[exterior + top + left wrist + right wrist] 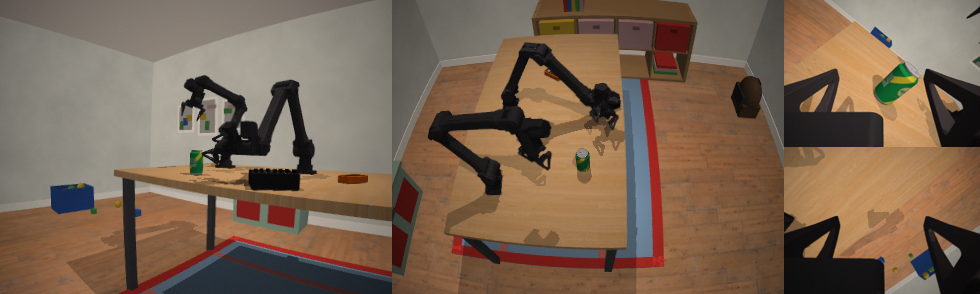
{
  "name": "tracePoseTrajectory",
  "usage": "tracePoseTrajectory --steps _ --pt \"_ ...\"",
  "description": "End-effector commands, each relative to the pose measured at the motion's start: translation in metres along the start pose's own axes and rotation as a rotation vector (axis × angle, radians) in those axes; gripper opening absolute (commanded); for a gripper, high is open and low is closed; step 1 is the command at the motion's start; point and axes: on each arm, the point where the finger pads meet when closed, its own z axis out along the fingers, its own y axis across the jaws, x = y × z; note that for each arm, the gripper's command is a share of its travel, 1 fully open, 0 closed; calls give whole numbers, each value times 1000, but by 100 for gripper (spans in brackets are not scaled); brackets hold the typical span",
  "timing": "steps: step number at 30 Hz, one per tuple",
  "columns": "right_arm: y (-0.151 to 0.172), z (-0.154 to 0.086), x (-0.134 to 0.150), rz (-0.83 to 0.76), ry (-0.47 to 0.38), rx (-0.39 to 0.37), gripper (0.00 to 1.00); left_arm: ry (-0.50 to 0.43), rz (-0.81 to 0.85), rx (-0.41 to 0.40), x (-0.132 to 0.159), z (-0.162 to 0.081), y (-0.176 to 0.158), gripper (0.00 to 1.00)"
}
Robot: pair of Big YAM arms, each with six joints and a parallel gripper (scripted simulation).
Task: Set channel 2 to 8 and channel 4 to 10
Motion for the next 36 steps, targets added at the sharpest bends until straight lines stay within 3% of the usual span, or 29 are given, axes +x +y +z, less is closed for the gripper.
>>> tracePoseTrajectory --steps 1,9,16,22,24,30,36 --pt "-12 -3 1 48 -16 32 100 -6 34 5 -14 2 -3 100" --pt "-25 9 10 136 -17 51 100 -6 34 5 -14 2 -3 100" --pt "-59 14 32 324 -41 136 100 -6 34 5 -14 2 -3 100" --pt "-96 17 67 545 -68 247 100 -6 34 5 -14 2 -3 100" --pt "-96 17 67 545 -68 247 100 -6 34 5 -14 2 -3 100" --pt "-136 15 121 801 -102 393 100 -6 34 5 -14 2 -3 100" --pt "-169 4 191 1065 -142 572 100 -6 34 5 -14 2 -3 100"
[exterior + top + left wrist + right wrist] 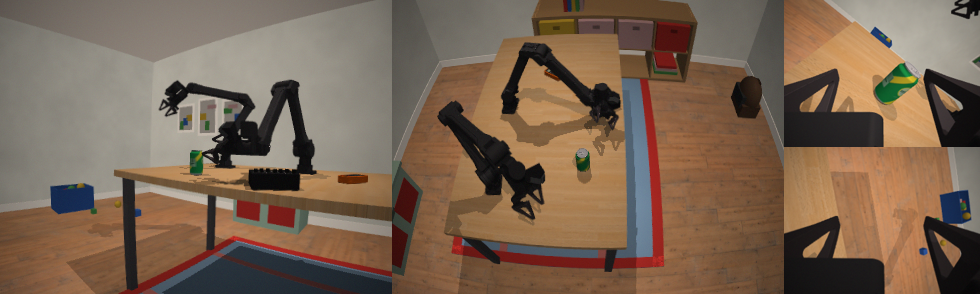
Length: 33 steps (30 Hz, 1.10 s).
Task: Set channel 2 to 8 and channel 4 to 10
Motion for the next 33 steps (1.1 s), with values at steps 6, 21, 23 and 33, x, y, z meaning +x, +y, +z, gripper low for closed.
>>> tracePoseTrajectory --steps 6,21,23,33 --pt "-81 16 23 318 -66 186 100 -6 34 5 -14 2 -3 100" --pt "-239 -30 117 766 -263 610 100 -6 34 5 -14 2 -3 100" --pt "-247 -36 124 788 -277 636 100 -6 34 5 -14 2 -3 100" --pt "-301 -84 180 928 -397 838 100 -6 34 5 -14 2 -3 100"
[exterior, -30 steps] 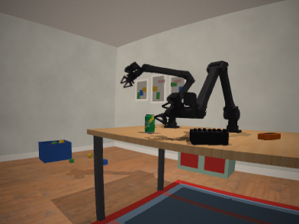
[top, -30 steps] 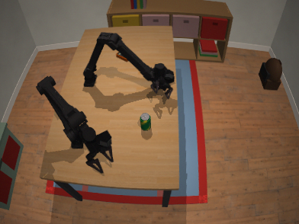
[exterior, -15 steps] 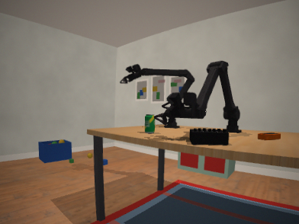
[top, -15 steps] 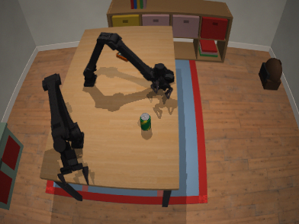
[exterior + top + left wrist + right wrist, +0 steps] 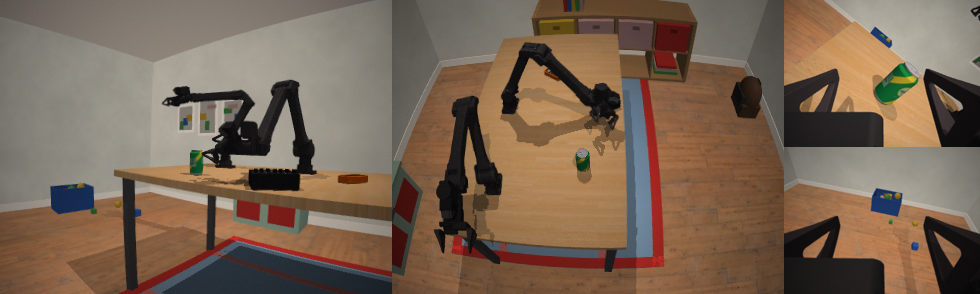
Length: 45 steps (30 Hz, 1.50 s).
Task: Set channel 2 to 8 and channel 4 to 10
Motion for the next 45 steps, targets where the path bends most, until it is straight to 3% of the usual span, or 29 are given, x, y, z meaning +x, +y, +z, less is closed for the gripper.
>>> tracePoseTrajectory --steps 1,13,23,28,32,38,40,41,42,43,45 --pt "-19 9 1 78 -35 35 100 -6 34 5 -14 2 -3 100" --pt "-53 7 -7 130 -94 96 100 -6 34 5 -14 2 -3 100" --pt "-49 8 -7 135 -92 87 100 -6 34 5 -14 2 -3 100" --pt "-49 8 -7 128 -92 87 100 -29 65 -19 -41 -3 -4 100" --pt "-49 8 -7 128 -92 87 100 -58 33 -80 -56 -8 8 100" --pt "-49 8 -7 128 -92 87 100 -108 -43 -234 -86 -21 35 100" --pt "-49 8 -7 128 -92 87 100 -108 -43 -234 -86 -21 35 100" --pt "-49 8 -7 128 -92 87 100 -108 -62 -267 -90 -17 40 100" --pt "-49 8 -7 128 -92 87 100 -122 -83 -321 -98 -29 49 100" --pt "-49 8 -7 128 -92 87 100 -116 -83 -315 -97 -23 47 100" --pt "-49 8 -7 128 -92 87 100 -131 -128 -426 -110 -43 63 100"
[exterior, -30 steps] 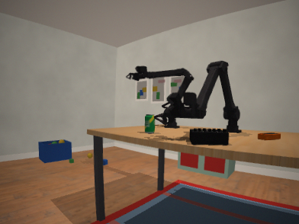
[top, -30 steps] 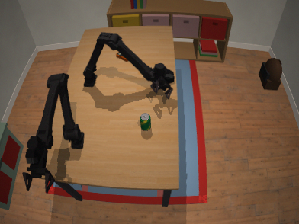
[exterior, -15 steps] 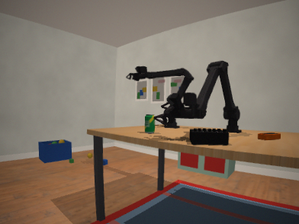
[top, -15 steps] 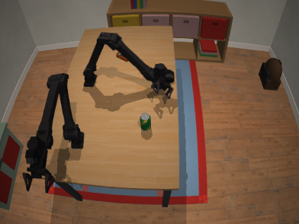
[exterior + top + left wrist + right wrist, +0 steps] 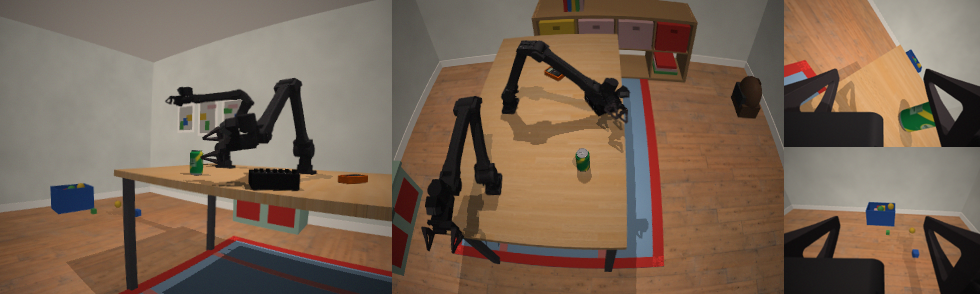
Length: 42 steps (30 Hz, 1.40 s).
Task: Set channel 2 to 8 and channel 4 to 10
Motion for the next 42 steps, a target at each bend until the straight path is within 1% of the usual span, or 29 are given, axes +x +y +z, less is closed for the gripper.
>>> tracePoseTrajectory --steps 1,2,3,4,5,6,7,8,9,10,12,14,15,16,17,18,19,21,22,23,24,26,29,30,31,33,34,38,42 --pt "3 7 9 5 8 -8 100 -23 83 -56 -59 -7 -14 100" --pt "3 7 9 5 8 -8 100 -25 63 -113 -66 -11 -7 100" --pt "3 7 9 5 8 -8 100 -25 63 -113 -66 -11 -7 100" --pt "3 7 9 5 8 -8 100 -23 43 -173 -73 -17 0 100" --pt "3 7 9 5 8 -8 100 -23 43 -173 -73 -17 0 100" --pt "3 7 9 5 8 -8 100 -18 24 -235 -78 -23 8 100" --pt "3 7 9 5 8 -8 100 -18 24 -235 -78 -23 8 100" --pt "3 7 9 5 8 -8 100 -9 5 -299 -83 -30 14 100" --pt "3 7 9 5 8 -8 100 -9 5 -299 -83 -30 14 100" --pt "3 7 9 5 8 -8 100 4 -14 -364 -86 -39 20 100" --pt "3 7 9 5 8 -8 100 4 -14 -364 -86 -39 20 100" --pt "3 7 9 5 8 -8 100 42 -48 -495 -90 -59 30 100" --pt "3 7 9 5 8 -8 100 42 -48 -495 -90 -59 30 100" --pt "3 7 9 5 8 -8 100 68 -64 -560 -91 -70 34 100" --pt "3 7 9 5 8 -8 100 68 -64 -560 -91 -70 34 100" --pt "3 7 9 5 8 -8 100 97 -79 -624 -90 -83 36 100" --pt "3 7 9 5 8 -8 100 97 -79 -624 -90 -83 36 100" --pt "3 7 9 5 8 -8 100 165 -106 -744 -88 -110 37 100" --pt "3 7 9 5 8 -8 100 165 -106 -744 -88 -110 37 100" --pt "3 7 9 5 8 -8 100 203 -118 -800 -85 -123 36 100" --pt "3 7 9 5 8 -8 100 203 -118 -800 -85 -123 36 100" --pt "3 7 9 5 8 -8 100 284 -138 -902 -80 -151 31 100" --pt "3 7 9 5 8 -8 100 284 -138 -902 -80 -151 31 100" --pt "3 7 9 5 8 -8 100 341 -145 -941 -71 -157 28 100" --pt "3 7 9 5 8 -8 100 369 -153 -988 -74 -178 22 100" --pt "3 7 9 5 8 -8 100 449 -167 -1058 -68 -203 11 100" --pt "3 7 9 5 8 -8 100 449 -167 -1058 -68 -203 11 100" --pt "3 7 9 5 8 -8 100 584 -182 -1153 -60 -242 -10 100" --pt "3 7 9 5 8 -8 100 665 -188 -1197 -55 -263 -24 100"
